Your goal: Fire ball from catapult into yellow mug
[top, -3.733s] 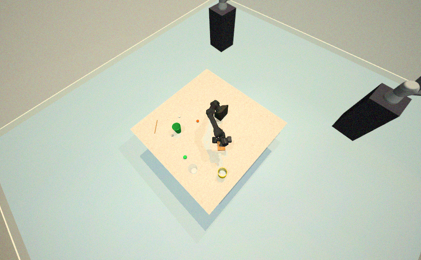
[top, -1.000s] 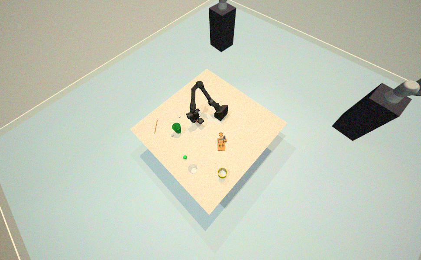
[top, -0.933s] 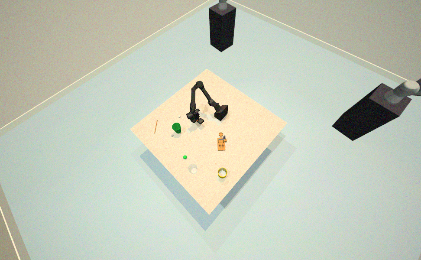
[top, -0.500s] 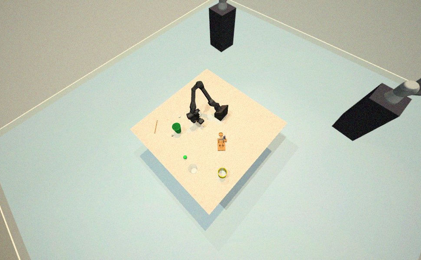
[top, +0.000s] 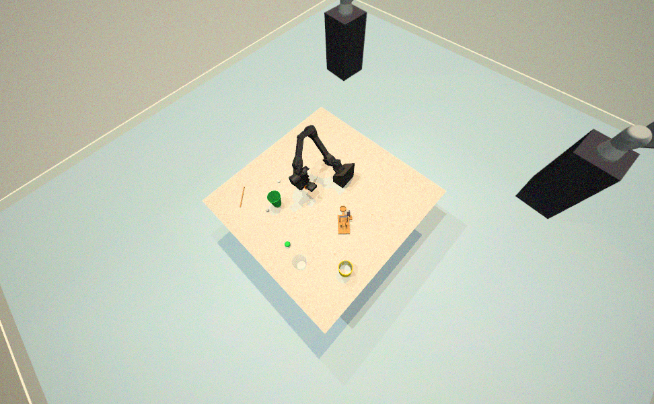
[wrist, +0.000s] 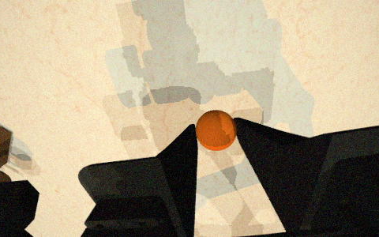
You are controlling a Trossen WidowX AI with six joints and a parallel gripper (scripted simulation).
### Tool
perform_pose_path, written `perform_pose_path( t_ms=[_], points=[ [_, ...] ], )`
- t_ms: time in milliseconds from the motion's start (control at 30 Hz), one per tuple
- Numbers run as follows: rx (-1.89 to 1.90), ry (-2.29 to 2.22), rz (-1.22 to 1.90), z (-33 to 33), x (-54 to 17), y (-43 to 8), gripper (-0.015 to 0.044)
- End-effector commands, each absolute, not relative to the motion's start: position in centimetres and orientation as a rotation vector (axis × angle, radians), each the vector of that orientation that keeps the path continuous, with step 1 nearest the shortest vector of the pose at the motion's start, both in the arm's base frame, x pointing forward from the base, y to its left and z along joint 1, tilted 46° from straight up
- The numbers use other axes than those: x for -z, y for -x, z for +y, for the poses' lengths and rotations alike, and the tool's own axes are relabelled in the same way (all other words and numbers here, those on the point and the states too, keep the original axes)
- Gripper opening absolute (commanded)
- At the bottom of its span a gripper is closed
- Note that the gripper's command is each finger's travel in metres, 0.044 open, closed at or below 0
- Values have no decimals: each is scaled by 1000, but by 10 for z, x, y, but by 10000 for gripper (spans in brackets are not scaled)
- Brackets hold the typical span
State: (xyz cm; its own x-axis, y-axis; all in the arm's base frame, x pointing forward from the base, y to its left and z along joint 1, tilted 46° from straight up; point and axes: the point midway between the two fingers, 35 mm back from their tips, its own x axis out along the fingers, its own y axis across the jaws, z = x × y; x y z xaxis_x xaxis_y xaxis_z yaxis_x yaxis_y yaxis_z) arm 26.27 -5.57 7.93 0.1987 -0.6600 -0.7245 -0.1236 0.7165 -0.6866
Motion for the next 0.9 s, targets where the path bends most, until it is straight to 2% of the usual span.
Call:
perform_pose_path(
  t_ms=[0,433,867],
  points=[
    [440,711,1334,-45,-95,-262,0],
    [495,708,1350,-15,-147,-243,0],
    [411,774,1414,20,-125,-259,0]
  ],
)
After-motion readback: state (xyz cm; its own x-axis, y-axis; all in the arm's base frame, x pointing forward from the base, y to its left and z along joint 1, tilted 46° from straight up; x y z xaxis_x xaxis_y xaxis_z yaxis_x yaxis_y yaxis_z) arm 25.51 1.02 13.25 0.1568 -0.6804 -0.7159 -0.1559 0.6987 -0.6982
